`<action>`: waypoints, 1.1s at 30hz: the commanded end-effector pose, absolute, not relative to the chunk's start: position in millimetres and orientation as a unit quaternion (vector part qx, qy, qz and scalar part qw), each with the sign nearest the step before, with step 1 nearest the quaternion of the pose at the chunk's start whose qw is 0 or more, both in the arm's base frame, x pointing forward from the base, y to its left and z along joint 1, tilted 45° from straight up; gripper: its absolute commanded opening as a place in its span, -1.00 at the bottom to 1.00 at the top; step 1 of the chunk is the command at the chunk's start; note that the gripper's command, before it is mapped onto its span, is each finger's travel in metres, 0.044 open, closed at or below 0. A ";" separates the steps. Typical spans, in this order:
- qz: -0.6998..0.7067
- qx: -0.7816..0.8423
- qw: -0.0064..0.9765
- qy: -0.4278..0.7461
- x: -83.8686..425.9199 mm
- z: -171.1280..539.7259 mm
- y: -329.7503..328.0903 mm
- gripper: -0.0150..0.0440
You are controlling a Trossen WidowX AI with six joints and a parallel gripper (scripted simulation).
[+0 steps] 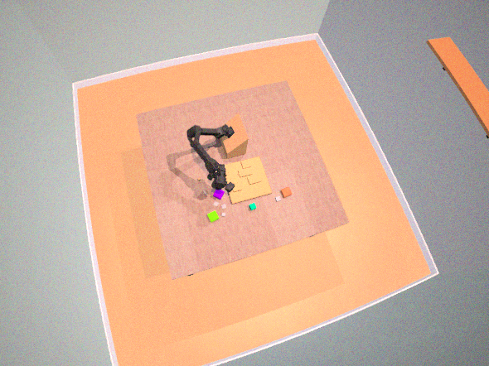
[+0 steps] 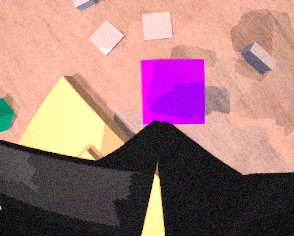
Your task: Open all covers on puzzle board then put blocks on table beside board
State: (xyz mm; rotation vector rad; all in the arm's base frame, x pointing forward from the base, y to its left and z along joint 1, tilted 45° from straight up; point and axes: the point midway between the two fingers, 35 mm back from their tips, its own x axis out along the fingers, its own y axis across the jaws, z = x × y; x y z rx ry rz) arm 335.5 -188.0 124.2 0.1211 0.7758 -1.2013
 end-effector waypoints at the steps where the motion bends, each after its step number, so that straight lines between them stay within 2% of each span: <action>1: -0.524 0.014 0.745 0.412 334.3 103.7 -177.2 -0.49; 21: -0.340 -0.205 0.648 0.650 307.9 23.0 -120.9 -0.49; 33: -0.333 -0.211 0.644 0.656 306.6 20.9 -119.3 -0.49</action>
